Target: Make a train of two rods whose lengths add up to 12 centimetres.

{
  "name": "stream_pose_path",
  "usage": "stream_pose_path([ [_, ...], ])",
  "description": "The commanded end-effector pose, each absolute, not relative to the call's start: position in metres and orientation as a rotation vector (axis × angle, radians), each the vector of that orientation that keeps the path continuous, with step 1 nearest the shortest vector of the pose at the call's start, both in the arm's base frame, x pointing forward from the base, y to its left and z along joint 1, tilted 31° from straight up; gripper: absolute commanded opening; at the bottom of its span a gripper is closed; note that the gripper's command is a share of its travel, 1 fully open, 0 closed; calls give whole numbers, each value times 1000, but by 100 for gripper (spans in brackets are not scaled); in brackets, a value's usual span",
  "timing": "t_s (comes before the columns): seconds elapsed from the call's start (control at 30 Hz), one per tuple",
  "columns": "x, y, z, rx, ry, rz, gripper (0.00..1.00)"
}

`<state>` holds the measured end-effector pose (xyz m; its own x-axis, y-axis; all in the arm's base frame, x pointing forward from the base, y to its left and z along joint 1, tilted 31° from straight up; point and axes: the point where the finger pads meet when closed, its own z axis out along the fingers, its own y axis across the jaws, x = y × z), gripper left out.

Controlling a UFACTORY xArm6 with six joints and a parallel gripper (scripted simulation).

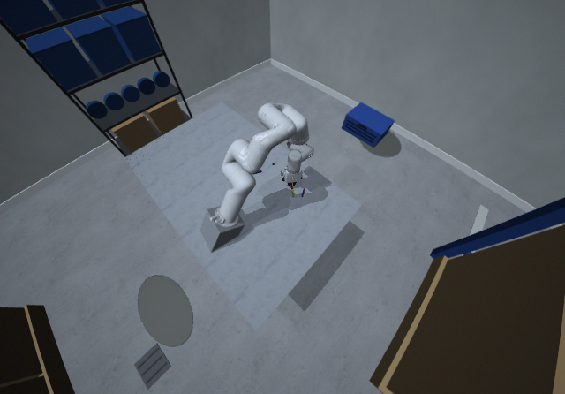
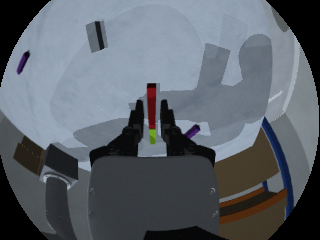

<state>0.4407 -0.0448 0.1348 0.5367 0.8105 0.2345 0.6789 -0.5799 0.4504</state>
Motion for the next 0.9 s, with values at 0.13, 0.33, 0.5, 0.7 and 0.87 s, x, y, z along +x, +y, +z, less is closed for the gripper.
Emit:
stream_pose_path([
  [0.13, 438, -44, 142, 2471, 1236, 614, 24],
  [0.33, 425, -42, 164, 2471, 1236, 614, 24],
  [0.5, 411, -40, 187, 2471, 1236, 614, 24],
  [0.7, 402, -38, 203, 2471, 1236, 614, 24],
  [0.87, 397, -37, 213, 2471, 1236, 614, 24],
])
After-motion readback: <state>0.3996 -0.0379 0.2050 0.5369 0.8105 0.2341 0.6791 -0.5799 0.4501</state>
